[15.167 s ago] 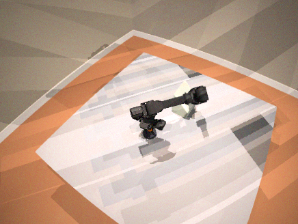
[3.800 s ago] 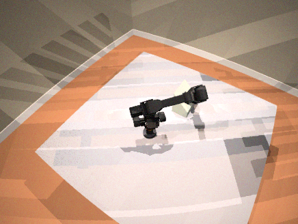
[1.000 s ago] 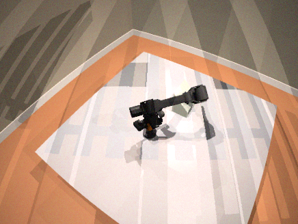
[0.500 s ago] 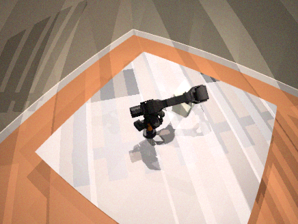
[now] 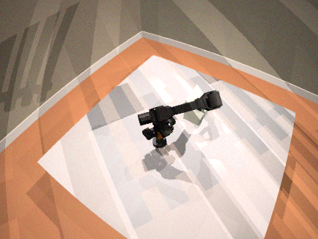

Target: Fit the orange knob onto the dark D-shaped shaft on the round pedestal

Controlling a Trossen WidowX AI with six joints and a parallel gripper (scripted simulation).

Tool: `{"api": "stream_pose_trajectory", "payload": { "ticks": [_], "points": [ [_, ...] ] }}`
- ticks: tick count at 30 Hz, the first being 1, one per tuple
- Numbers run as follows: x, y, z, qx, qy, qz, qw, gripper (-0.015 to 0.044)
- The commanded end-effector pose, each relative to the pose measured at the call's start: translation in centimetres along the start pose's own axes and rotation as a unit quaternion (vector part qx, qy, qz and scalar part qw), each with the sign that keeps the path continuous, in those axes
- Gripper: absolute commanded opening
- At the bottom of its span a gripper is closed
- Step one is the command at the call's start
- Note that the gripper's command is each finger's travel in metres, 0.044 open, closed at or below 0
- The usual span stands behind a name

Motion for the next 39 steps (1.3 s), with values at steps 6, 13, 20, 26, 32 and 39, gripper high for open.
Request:
{"api": "stream_pose_trajectory", "payload": {
  "ticks": [6,13,20,26,32,39],
  "points": [
    [0.25,-0.03,-0.2,0.105,-0.003,0.001,0.994,0.0],
    [-0.04,-0.03,-0.12,0.105,-0.003,0.001,0.994,0.0],
    [-0.07,0.02,0.15,0.105,-0.003,0.001,0.994,0.0],
    [-0.19,0.12,0.26,0.105,-0.003,0.001,0.994,0.0],
    [-0.21,0.11,0.15,0.105,-0.003,0.001,0.994,0.0],
    [-0.2,0.03,-0.05,0.105,-0.003,0.001,0.994,0.0]
  ]
}}
Point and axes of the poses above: the point midway between the two fingers, 35 mm back from their tips, its own x axis back along the fingers, its own z axis across the jaws, y = z × x, the point moved 4 cm from there along x, back along the fingers, and after that the axes turned 1 degree about x, right-handed, at the moved point
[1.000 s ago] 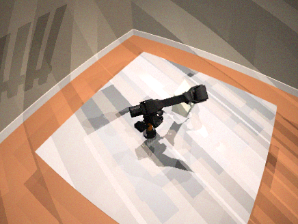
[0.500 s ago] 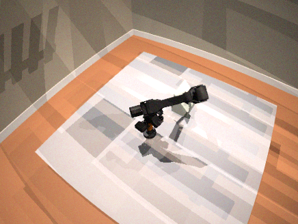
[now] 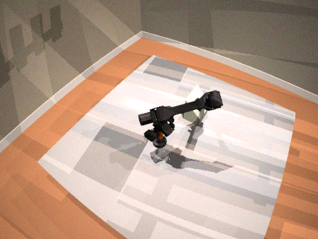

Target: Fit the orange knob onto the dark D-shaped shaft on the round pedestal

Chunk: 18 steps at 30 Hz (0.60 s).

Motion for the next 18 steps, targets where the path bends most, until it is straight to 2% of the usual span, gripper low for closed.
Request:
{"api": "stream_pose_trajectory", "payload": {
  "ticks": [1,11,18],
  "points": [
    [-0.04,-0.05,-0.19,0.002,-0.001,-0.001,1.0,0.0],
    [0.43,-0.14,-0.34,0.007,-0.001,-0.001,1.0,0.0],
    [0.47,-0.17,-0.39,0.107,-0.001,-0.001,0.994,0.0]
  ]
}}
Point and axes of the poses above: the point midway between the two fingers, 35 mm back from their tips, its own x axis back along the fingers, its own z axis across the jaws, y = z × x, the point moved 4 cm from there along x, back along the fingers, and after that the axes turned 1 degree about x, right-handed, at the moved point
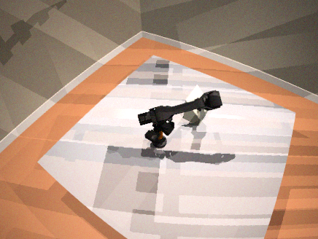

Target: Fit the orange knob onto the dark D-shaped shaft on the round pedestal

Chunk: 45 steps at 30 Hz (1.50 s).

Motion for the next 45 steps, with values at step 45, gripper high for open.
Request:
{"api": "stream_pose_trajectory", "payload": {
  "ticks": [45],
  "points": [
    [0.12,0.0,-0.09,0.042,-0.002,0.001,0.999,0.0]
  ]
}}
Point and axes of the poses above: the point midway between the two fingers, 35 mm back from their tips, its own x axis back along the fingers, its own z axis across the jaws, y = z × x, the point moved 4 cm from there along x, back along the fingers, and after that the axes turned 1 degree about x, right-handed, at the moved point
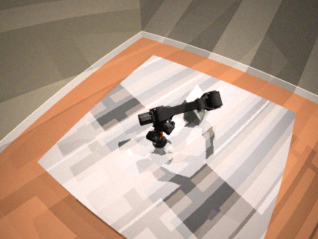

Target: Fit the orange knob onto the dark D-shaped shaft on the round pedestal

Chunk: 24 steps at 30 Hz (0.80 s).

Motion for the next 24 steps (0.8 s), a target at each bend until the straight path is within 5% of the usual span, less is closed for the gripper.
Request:
{"api": "stream_pose_trajectory", "payload": {
  "ticks": [1,8,24],
  "points": [
    [0.36,-0.13,-0.26,0.009,-0.003,0.001,1.0,0.0],
    [0.38,-0.27,-0.29,0.109,-0.002,0.002,0.994,0.0],
    [-0.03,-0.13,-0.01,0.108,-0.002,0.002,0.994,0.0]
  ]
}}
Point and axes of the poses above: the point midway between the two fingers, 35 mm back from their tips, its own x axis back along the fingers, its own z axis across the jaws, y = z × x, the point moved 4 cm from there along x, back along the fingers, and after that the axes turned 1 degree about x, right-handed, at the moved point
